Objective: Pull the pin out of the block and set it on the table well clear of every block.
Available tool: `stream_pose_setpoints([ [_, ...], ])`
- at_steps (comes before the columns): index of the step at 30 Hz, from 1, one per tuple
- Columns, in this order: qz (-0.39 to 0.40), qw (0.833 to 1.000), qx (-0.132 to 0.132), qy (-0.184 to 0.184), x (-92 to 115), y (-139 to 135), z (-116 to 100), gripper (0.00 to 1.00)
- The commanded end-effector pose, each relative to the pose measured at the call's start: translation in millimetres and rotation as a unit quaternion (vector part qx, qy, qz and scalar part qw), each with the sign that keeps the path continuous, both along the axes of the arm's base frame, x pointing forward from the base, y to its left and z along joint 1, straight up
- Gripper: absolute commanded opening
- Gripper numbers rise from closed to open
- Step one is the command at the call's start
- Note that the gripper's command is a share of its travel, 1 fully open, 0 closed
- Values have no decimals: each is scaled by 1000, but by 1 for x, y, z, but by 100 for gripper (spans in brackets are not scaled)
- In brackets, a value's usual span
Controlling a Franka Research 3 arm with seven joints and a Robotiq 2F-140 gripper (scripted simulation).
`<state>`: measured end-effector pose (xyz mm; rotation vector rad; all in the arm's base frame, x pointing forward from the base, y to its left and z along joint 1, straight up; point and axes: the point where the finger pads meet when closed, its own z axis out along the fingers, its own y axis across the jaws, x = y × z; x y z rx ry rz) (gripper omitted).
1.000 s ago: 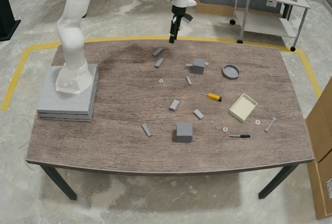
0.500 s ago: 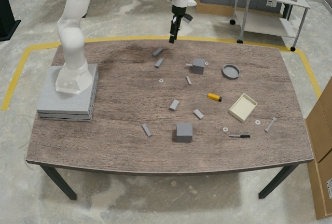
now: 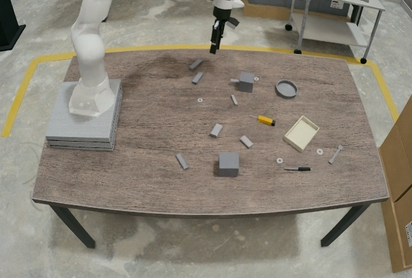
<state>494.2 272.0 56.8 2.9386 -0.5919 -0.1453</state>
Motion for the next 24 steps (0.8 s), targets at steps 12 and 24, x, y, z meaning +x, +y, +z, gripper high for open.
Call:
stream_pose_setpoints([
  [12, -81, 997, -7, 3, -3, -3, -8, 33],
  [24, -231, 973, -22, 6, -7, -9, -21, 33],
])
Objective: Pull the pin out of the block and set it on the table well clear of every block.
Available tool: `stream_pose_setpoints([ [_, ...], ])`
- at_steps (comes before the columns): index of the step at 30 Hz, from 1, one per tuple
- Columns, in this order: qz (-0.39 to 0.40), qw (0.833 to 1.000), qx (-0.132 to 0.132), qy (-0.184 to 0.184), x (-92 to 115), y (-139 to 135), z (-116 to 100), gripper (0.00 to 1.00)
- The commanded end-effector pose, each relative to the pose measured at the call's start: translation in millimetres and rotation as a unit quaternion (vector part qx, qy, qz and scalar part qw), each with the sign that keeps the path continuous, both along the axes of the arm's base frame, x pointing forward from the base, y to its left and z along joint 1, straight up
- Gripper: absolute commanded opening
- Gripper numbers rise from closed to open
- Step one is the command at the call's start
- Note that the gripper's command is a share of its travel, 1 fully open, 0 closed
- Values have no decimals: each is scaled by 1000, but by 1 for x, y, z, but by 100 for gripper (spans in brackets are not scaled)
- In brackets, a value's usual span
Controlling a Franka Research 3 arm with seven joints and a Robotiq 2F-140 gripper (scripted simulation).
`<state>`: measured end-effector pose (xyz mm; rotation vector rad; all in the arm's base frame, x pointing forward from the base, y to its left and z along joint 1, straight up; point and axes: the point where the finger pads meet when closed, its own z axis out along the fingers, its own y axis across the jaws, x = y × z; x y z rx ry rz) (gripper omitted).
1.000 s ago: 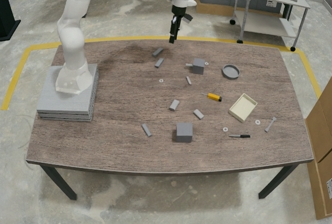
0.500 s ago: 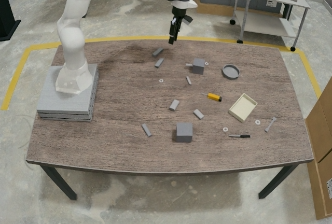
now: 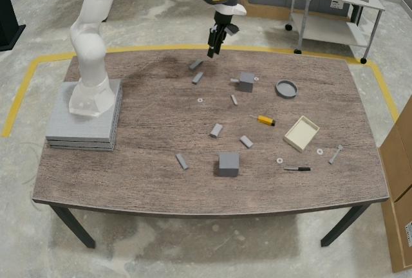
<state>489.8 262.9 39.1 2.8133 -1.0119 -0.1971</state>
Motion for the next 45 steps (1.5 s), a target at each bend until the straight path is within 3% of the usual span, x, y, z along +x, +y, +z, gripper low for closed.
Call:
stream_pose_setpoints([
  [1, -102, 995, -17, -2, -3, -1, -5, 33],
  [8, -187, 982, -28, -1, -4, -4, -11, 33],
  [19, -370, 927, -52, -3, -1, -12, -21, 33],
  [21, -370, 927, -52, -3, -1, -12, -21, 33],
  [22, -408, 911, -58, -4, -1, -13, -22, 33],
  [29, -503, 861, -69, -7, 6, -20, -26, 33],
  [36, -596, 799, -79, -12, 16, -29, -26, 33],
  [38, -596, 799, -79, -12, 16, -29, -26, 33],
  [39, -629, 773, -83, -15, 18, -30, -25, 33],
  [45, -698, 711, -86, -20, 30, -37, -21, 33],
])
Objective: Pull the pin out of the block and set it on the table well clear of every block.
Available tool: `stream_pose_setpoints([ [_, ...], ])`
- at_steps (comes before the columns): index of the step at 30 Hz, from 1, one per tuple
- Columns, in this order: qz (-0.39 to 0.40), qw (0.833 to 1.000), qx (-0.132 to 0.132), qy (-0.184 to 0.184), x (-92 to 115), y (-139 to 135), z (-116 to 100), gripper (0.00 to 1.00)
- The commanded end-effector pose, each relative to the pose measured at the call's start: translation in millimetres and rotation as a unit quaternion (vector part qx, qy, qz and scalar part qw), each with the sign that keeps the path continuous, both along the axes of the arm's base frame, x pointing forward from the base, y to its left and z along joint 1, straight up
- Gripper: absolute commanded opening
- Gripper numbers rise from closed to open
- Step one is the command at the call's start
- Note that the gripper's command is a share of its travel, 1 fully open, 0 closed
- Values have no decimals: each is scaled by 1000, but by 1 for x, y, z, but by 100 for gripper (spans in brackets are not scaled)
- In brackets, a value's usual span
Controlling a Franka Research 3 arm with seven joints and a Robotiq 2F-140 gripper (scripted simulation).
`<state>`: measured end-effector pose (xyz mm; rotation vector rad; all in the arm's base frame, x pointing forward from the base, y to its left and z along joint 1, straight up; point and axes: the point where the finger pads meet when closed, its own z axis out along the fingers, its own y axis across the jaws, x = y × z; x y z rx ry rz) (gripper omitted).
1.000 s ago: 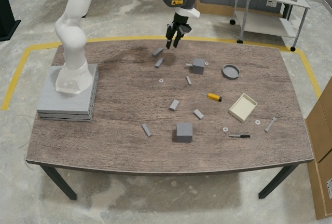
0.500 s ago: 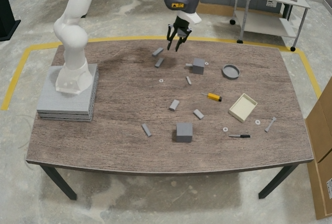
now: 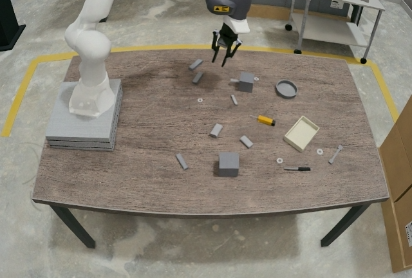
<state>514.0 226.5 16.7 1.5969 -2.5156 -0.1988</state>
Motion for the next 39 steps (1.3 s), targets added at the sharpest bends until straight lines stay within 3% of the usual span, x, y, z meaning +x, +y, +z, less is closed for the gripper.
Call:
stream_pose_setpoints([
  [1, -136, 990, -30, -6, 8, -4, 2, 33],
  [8, -245, 968, -43, -19, 24, -20, 9, 33],
  [10, -245, 968, -43, -19, 24, -20, 9, 33],
  [11, -286, 957, -48, -23, 27, -22, 10, 33],
  [18, -385, 920, -58, -37, 42, -37, 20, 33],
  [25, -482, 872, -66, -51, 54, -48, 30, 33],
  [27, -482, 872, -66, -51, 54, -48, 30, 33],
  [28, -515, 852, -70, -54, 55, -50, 31, 33],
  [35, -598, 795, -77, -64, 63, -56, 39, 33],
  [39, -612, 785, -76, -67, 66, -58, 42, 33],
])
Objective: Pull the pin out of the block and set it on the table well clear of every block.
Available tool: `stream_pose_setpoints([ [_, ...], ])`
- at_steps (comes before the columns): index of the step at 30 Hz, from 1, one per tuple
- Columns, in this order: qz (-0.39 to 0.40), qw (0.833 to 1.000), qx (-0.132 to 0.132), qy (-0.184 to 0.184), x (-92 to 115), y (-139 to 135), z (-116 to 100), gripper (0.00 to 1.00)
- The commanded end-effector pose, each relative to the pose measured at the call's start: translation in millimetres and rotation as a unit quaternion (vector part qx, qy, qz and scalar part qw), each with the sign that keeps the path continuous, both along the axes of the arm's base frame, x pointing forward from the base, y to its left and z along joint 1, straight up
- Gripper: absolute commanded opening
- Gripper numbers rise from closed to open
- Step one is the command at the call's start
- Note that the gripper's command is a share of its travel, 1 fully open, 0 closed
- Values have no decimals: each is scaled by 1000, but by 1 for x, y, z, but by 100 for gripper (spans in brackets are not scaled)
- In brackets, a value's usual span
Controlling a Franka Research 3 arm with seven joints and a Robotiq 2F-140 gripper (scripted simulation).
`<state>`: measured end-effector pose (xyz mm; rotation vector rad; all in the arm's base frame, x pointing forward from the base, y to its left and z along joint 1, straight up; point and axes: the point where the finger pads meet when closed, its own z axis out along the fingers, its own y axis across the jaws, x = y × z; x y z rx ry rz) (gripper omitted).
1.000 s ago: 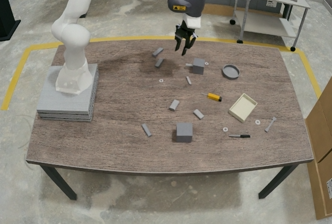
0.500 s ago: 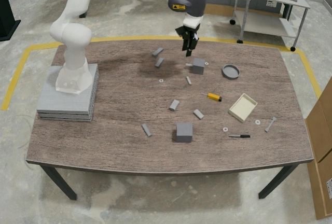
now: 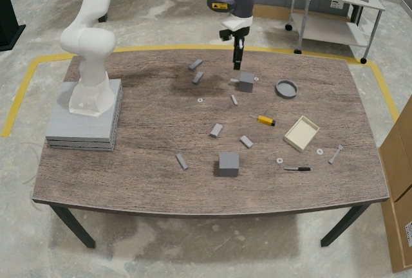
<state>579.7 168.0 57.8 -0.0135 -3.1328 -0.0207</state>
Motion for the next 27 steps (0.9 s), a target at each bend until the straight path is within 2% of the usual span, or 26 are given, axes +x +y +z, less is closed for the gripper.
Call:
stream_pose_setpoints([
  [1, -95, 995, -7, 0, 1, 1, 1, 33],
  [27, -107, 994, -7, -3, 2, -1, 3, 33],
])
